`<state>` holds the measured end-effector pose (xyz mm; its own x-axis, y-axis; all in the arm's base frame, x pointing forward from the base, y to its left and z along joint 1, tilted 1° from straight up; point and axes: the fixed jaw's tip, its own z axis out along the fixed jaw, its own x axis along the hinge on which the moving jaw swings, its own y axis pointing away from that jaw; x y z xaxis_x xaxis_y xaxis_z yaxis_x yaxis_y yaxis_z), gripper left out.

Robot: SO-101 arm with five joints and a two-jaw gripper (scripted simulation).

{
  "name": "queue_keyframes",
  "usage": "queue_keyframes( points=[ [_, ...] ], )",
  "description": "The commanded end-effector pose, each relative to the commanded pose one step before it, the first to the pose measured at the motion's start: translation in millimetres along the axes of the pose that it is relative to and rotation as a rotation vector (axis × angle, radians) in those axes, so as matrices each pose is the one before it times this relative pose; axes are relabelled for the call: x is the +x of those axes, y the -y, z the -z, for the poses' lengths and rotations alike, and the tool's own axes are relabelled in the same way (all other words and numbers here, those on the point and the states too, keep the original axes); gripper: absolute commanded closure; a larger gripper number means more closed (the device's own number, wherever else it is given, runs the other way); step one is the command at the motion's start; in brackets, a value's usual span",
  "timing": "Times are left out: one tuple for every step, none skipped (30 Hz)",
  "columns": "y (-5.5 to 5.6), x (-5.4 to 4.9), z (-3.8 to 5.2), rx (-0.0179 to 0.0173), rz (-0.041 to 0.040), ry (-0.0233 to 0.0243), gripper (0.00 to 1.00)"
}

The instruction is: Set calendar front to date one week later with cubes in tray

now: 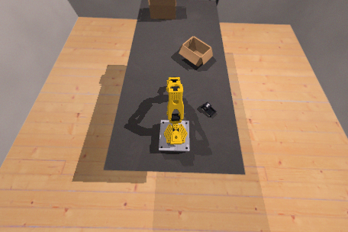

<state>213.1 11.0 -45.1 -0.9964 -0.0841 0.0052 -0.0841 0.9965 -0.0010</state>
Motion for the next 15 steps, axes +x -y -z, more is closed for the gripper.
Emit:
queue_keyframes(
  points=[
    [0.9,3.61,-3.089,-0.0027,0.00446,-0.01777,1.0],
    [-0.02,-0.07,0.518,0.0,0.0,0.0,1.0],
    [-0.03,-0.1,0.8,0.0,0.0,0.0,1.0],
    [-0.04,-0.14,1.101,0.0,0.0,0.0,1.0],
    [-0.06,-0.17,1.414,0.00003,0.0,0.0,1.0],
    [-0.07,-0.2,1.733,0.0,0.0,0.00003,1.0],
    [-0.09,-0.2,2.033,0.0,0.0,0.0,1.0],
    [-0.1,-0.21,2.315,0.00003,0.0,0.0,1.0],
    [-0.12,-0.19,2.567,0.0,0.0,0.00003,1.0],
    [-0.12,-0.17,2.776,0.00003,0.0,0.0,1.0],
    [-0.14,-0.13,2.937,0.0,0.0,0.00003,1.0],
    [-0.14,-0.08,3.062,0.00003,0.0,0.0,1.0],
    [-0.15,-0.04,3.115,0.0,0.0,0.00003,1.0],
    [0.0,0.0,0.0,0.0,0.0,0.0,1.0],
    [0.0,0.0,0.0,0.0,0.0,0.0,1.0]
  ],
)
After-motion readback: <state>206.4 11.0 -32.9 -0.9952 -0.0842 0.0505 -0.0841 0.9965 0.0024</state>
